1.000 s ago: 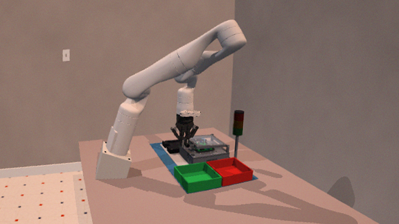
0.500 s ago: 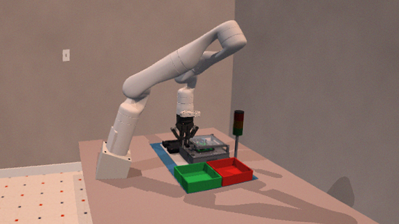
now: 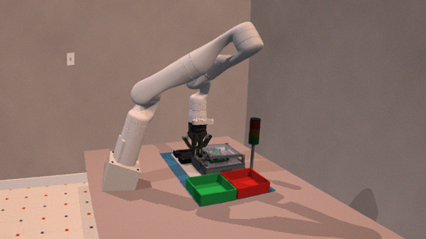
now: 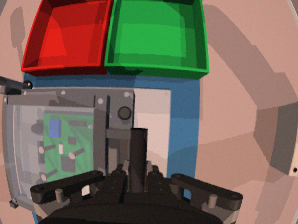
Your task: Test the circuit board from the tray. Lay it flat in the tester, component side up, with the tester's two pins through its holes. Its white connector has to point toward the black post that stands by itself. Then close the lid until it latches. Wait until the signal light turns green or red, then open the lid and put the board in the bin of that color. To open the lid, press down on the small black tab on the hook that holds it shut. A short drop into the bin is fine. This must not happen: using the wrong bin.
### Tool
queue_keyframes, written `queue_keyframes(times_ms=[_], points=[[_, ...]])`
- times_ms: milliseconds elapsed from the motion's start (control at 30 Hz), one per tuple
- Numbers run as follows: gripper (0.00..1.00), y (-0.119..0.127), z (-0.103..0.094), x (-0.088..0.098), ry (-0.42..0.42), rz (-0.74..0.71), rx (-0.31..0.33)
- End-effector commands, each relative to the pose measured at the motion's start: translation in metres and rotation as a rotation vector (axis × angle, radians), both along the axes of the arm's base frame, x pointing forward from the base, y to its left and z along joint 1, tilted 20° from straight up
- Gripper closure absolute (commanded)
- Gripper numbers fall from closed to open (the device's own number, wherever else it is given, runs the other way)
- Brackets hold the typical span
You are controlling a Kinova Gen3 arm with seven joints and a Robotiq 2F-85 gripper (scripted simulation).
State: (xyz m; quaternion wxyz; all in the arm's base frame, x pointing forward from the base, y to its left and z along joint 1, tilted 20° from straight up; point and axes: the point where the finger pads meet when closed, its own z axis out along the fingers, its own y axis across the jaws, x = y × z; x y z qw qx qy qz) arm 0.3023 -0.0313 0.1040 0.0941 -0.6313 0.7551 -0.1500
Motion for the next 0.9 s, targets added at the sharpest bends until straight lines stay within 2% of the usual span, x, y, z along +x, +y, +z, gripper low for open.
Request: queue_keyframes(times_ms=[0,867], points=[[1.00,0.0000,-0.0009,0.0001,0.003,-0.003,0.003],[1.00,-0.0003,-0.0037,0.0011,0.010,-0.003,-0.001]])
